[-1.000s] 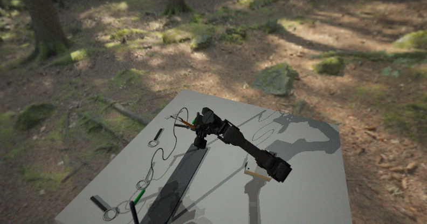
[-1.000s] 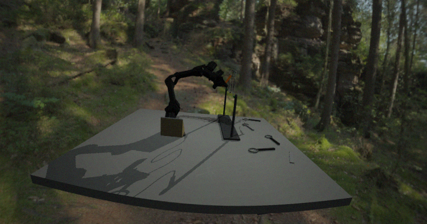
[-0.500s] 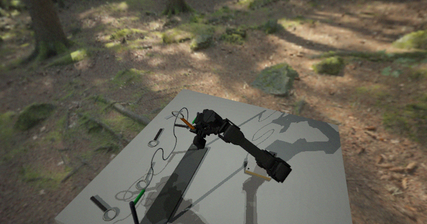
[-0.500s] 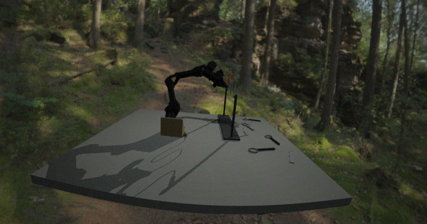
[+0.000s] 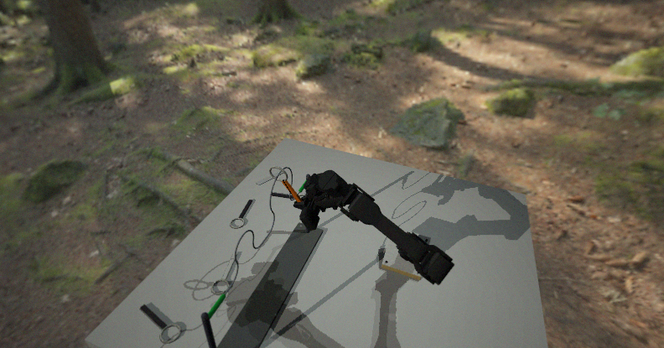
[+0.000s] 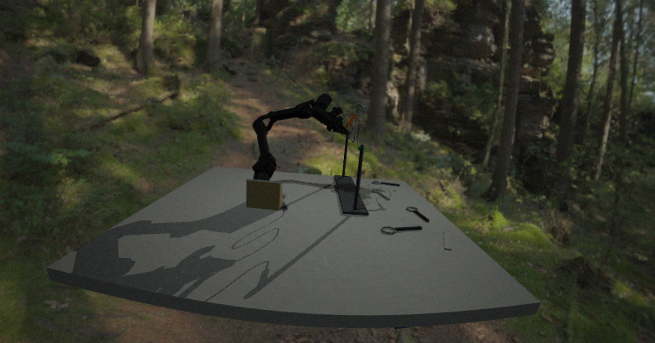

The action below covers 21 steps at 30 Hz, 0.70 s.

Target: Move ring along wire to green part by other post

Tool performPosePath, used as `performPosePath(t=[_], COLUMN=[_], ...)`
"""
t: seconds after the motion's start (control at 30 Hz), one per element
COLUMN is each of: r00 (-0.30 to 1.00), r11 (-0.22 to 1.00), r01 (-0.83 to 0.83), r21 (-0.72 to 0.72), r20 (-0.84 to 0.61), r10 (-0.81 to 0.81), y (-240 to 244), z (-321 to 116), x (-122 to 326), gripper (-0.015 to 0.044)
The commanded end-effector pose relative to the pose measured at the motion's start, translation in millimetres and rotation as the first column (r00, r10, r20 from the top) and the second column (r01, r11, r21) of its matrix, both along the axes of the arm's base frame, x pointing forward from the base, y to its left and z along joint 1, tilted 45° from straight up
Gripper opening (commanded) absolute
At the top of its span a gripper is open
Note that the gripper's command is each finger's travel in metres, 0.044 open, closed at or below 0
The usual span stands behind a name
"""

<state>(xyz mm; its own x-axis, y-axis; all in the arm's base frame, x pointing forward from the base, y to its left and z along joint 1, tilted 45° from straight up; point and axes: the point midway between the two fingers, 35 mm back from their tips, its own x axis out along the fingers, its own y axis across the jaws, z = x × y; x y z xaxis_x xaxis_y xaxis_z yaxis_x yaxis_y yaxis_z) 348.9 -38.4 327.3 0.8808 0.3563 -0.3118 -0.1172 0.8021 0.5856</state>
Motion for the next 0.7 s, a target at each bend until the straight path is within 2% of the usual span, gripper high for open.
performPosePath(t=[0.0, 0.67], r00=[1.0, 1.0], r11=[0.998, 0.941], r01=[-0.004, -0.009], r21=[0.064, 0.337], r20=[0.003, 0.007], r10=[0.004, 0.007], y=[2.6, 10.2], z=[1.6, 8.3], x=[-0.9, -1.0], gripper=[-0.015, -0.015])
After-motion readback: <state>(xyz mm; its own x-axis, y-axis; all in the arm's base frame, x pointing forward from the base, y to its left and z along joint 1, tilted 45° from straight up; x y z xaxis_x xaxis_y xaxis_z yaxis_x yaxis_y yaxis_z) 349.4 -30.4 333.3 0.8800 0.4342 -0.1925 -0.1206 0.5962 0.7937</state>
